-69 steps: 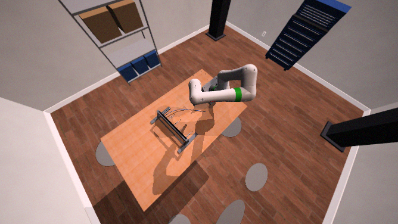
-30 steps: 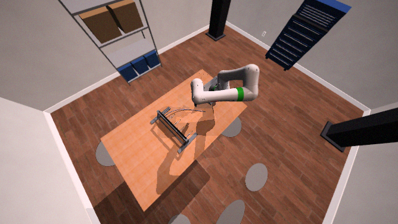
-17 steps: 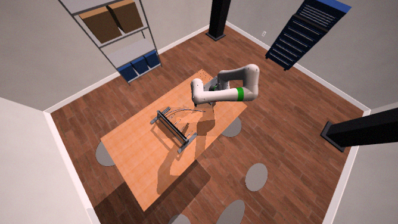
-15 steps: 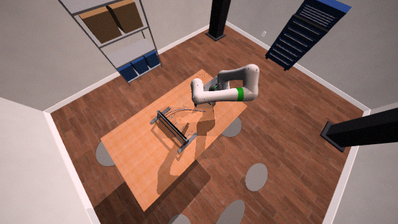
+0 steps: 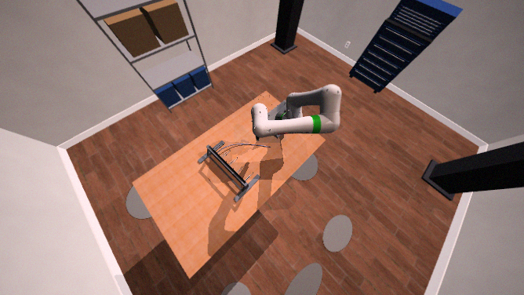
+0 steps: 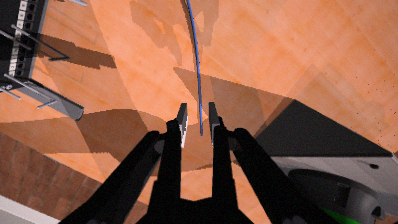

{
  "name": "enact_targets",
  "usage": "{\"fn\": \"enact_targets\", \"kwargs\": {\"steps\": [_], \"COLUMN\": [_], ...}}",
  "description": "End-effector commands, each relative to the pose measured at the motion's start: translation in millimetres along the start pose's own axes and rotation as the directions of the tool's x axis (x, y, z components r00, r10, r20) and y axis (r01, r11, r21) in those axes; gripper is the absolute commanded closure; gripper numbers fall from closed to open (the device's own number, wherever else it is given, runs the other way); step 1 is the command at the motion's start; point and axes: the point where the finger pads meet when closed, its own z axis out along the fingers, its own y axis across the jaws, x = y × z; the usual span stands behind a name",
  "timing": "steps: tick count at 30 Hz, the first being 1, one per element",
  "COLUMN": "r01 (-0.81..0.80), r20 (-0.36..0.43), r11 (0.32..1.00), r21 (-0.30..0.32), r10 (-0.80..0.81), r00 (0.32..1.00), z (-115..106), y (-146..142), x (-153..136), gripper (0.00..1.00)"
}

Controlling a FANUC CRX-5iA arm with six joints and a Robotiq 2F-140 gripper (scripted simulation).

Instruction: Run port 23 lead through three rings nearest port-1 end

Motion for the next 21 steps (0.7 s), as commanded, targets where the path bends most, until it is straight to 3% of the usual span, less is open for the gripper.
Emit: {"fn": "enact_targets", "kwargs": {"steps": [1,10,21], "r01": [0.003,0.021,0.021], "r20": [0.000,0.000,0.000], "r11": [1.000,1.000,1.000], "r21": [0.000,0.000,0.000], "r10": [-0.003,-0.021,-0.021], "r00": [1.000,1.000,1.000], "z": [0.4,6.4,44.0], "y": [0.0,0.1,0.5], "x": [0.1,0.1,-0.1], "gripper": [0.80,0.80,0.80]}}
